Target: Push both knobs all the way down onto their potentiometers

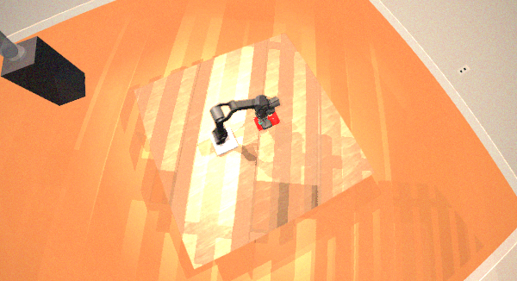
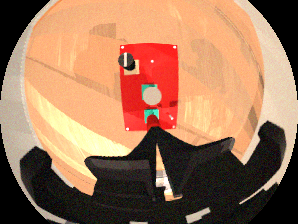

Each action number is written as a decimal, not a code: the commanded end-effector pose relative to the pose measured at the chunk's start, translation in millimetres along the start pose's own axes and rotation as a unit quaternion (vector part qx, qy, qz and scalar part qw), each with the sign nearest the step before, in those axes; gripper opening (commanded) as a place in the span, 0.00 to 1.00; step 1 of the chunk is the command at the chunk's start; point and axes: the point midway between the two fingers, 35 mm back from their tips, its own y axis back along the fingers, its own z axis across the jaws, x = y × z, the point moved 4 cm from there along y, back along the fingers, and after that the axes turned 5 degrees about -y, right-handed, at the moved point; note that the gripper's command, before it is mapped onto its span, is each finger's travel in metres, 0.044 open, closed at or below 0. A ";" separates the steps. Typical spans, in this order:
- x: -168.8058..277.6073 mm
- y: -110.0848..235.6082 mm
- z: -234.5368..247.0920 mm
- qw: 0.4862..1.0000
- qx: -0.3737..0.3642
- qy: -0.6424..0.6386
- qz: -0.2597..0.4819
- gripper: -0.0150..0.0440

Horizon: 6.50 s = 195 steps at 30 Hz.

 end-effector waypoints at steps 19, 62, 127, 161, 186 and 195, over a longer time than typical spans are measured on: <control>-0.3 -10.6 0.4 1.000 -0.001 -0.001 0.003 0.25; -0.2 -16.7 0.4 1.000 -0.001 -0.001 0.003 0.25; -0.2 -22.5 0.4 1.000 -0.001 -0.001 0.003 0.25; -0.2 -24.1 0.4 1.000 -0.001 -0.001 0.003 0.25; -0.1 -25.6 0.4 1.000 -0.001 -0.001 0.003 0.25; -0.1 -26.1 0.4 1.000 -0.001 -0.001 0.003 0.25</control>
